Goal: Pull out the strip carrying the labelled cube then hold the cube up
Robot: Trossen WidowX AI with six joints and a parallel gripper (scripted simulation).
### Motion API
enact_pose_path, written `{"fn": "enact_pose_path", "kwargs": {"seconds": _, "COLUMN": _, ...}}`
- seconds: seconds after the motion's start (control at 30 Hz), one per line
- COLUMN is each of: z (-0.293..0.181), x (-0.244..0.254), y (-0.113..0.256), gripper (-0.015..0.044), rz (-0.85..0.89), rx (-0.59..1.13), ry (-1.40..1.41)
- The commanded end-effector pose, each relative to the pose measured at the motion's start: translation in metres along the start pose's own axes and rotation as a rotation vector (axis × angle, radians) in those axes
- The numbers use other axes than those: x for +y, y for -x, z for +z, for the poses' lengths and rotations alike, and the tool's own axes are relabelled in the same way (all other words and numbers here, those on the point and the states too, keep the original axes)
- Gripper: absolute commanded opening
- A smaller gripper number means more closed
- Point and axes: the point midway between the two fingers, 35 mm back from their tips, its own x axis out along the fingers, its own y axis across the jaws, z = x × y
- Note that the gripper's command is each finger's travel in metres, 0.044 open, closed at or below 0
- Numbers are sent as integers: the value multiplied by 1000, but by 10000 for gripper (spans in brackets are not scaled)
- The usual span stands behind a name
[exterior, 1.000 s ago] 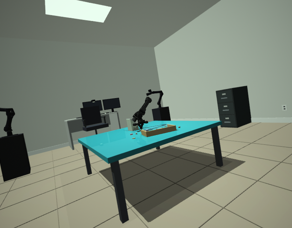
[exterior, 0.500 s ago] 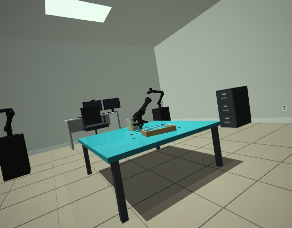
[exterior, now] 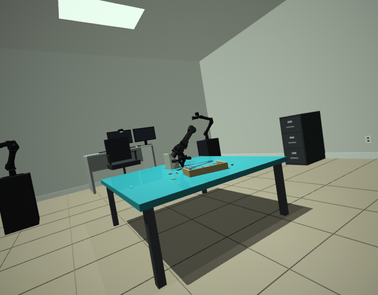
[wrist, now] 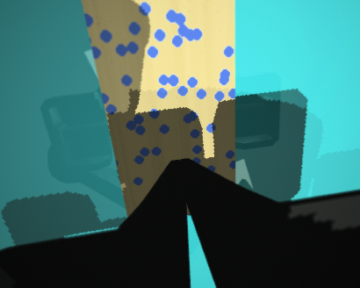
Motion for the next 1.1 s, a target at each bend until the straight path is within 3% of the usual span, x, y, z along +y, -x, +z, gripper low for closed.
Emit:
{"fn": "enact_pose_path", "kwargs": {"seconds": 0.0, "z": -10, "x": -2, "y": -4, "gripper": 0, "rz": -5, "rx": 29, "ry": -12}}
{"fn": "enact_pose_path", "kwargs": {"seconds": 0.33, "z": -10, "x": -2, "y": -4, "gripper": 0, "rz": -5, "rx": 29, "ry": -12}}
{"fn": "enact_pose_path", "kwargs": {"seconds": 0.53, "z": 3, "x": 0, "y": 40, "gripper": 0, "rz": -8, "rx": 27, "ry": -11}}
{"fn": "enact_pose_path", "kwargs": {"seconds": 0.67, "z": 2, "x": 0, "y": 42, "gripper": 0, "rz": -7, "rx": 28, "ry": -11}}
{"fn": "enact_pose_path", "kwargs": {"seconds": 1.07, "z": 53, "x": 2, "y": 44, "gripper": 315, "rz": -9, "rx": 26, "ry": -129}}
